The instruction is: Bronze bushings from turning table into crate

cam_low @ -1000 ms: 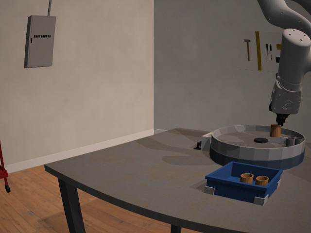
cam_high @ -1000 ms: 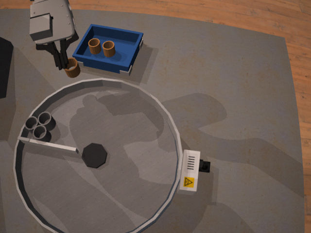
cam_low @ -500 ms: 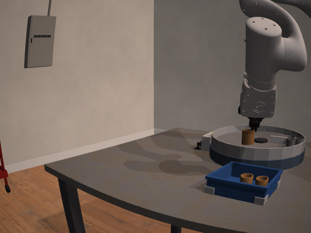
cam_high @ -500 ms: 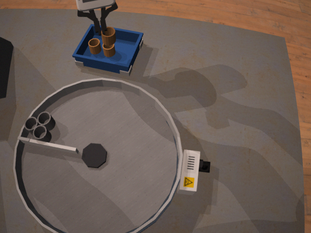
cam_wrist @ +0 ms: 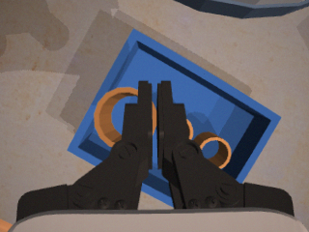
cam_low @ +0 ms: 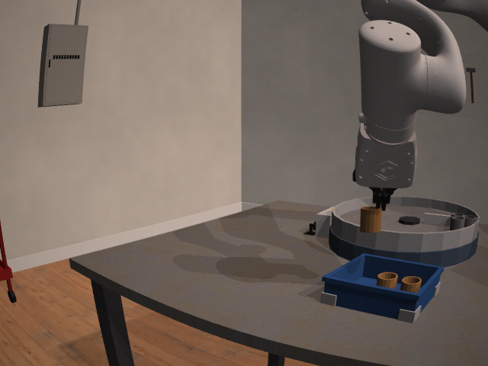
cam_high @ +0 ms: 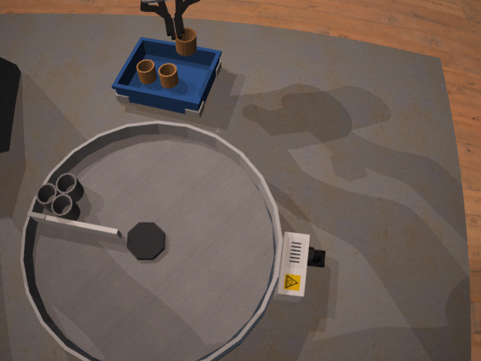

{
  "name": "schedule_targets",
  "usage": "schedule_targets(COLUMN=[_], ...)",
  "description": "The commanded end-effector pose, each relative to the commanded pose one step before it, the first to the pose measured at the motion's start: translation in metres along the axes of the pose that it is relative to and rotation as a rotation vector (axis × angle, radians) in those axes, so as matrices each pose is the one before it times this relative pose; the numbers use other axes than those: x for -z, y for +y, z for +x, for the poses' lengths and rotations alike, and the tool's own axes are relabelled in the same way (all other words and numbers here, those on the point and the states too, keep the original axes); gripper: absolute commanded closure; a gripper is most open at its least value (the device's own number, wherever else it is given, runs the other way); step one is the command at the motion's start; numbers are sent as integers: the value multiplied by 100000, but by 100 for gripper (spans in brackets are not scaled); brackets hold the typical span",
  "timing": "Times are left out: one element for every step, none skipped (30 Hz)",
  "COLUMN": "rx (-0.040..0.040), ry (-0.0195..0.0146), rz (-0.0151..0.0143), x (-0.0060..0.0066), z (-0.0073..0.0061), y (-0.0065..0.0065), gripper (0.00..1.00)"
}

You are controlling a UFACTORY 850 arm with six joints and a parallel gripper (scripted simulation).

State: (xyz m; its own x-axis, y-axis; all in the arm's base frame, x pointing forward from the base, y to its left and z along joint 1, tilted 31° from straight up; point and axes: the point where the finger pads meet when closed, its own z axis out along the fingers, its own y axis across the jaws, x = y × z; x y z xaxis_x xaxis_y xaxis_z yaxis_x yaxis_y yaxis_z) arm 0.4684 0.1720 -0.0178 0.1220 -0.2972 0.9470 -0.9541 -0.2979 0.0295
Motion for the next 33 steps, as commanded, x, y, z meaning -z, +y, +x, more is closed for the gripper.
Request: schedule_targets(rx=[-138, 0, 0, 0, 0, 0, 0, 0, 0, 0, 0, 0, 0, 0, 0, 0, 0, 0, 0, 0, 0, 0, 0, 0, 0, 0, 0, 0, 0, 0, 0, 0, 0], ry=[-42, 0, 0, 0, 0, 0, 0, 0, 0, 0, 0, 0, 0, 0, 0, 0, 0, 0, 0, 0, 0, 0, 0, 0, 0, 0, 0, 0, 0, 0, 0, 0, 0], rz=[84, 0, 0, 0, 0, 0, 0, 0, 0, 0, 0, 0, 0, 0, 0, 0, 0, 0, 0, 0, 0, 0, 0, 0, 0, 0, 0, 0, 0, 0, 0, 0, 0], x=[108, 0, 0, 0, 0, 0, 0, 0, 0, 0, 0, 0, -7, -41, -100, -173, -248, -320, 0, 0, -381, -427, -454, -461, -448, -416, -367, -305, -235, -162, -94, -39, -6], z=[-4, 0, 0, 0, 0, 0, 0, 0, 0, 0, 0, 0, -6, -36, -88, -151, -217, -280, 0, 0, -333, -373, -397, -403, -391, -363, -321, -267, -205, -142, -82, -34, -5], y=[-133, 0, 0, 0, 0, 0, 0, 0, 0, 0, 0, 0, 0, -1, -1, -1, -3, -3, 0, 0, -4, -4, -4, -5, -5, -4, -4, -3, -2, -2, -1, 0, 0], gripper=[100, 100, 100, 100, 100, 100, 100, 100, 100, 100, 100, 100, 100, 100, 100, 100, 100, 100, 100, 100, 100, 100, 100, 100, 100, 100, 100, 100, 100, 100, 100, 100, 100])
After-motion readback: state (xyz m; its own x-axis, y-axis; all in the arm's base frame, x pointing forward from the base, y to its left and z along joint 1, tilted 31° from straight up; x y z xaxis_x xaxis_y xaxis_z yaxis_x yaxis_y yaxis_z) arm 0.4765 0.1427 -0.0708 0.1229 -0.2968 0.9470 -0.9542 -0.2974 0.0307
